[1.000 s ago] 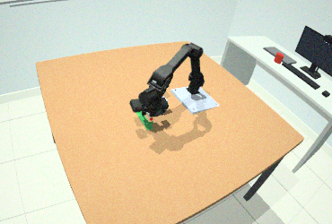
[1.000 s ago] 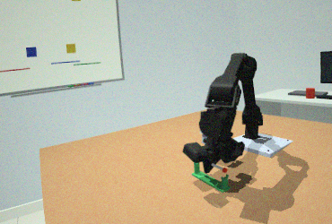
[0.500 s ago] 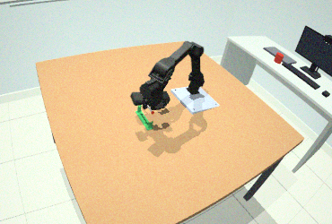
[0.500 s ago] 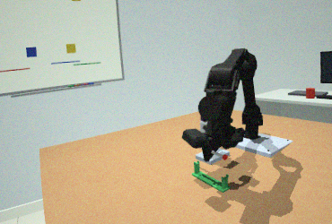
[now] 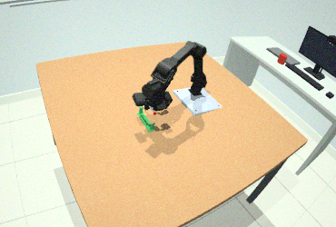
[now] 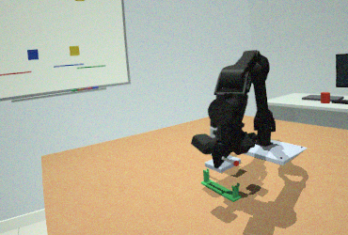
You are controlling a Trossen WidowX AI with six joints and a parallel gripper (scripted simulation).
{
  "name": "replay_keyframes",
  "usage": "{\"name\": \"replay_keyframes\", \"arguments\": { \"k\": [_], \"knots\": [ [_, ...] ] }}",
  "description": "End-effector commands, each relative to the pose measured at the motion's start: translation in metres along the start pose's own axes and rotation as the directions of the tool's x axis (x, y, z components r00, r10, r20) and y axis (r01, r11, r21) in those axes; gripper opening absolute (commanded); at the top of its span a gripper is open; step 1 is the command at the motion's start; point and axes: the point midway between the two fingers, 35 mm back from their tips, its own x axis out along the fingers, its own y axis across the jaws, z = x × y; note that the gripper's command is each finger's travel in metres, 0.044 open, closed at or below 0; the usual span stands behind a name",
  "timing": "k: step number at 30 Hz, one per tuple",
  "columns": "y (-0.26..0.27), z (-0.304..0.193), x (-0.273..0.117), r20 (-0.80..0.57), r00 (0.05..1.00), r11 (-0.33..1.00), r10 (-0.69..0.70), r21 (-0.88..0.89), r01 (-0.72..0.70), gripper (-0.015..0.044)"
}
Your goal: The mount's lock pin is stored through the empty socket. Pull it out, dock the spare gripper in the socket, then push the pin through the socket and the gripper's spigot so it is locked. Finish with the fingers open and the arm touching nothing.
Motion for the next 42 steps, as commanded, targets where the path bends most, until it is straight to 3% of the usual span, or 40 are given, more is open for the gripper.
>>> {"name": "replay_keyframes", "arguments": {
  "k": [1, 42],
  "knots": [
    [0.004, 0.000, -0.003, 0.001, 1.000, 1.000, 0.000, 0.004, 0.000, 0.0000],
    [0.113, -0.007, -0.035, 0.016, 1.000, 0.999, 0.009, -0.041, -0.009, 0.0000]
  ]
}}
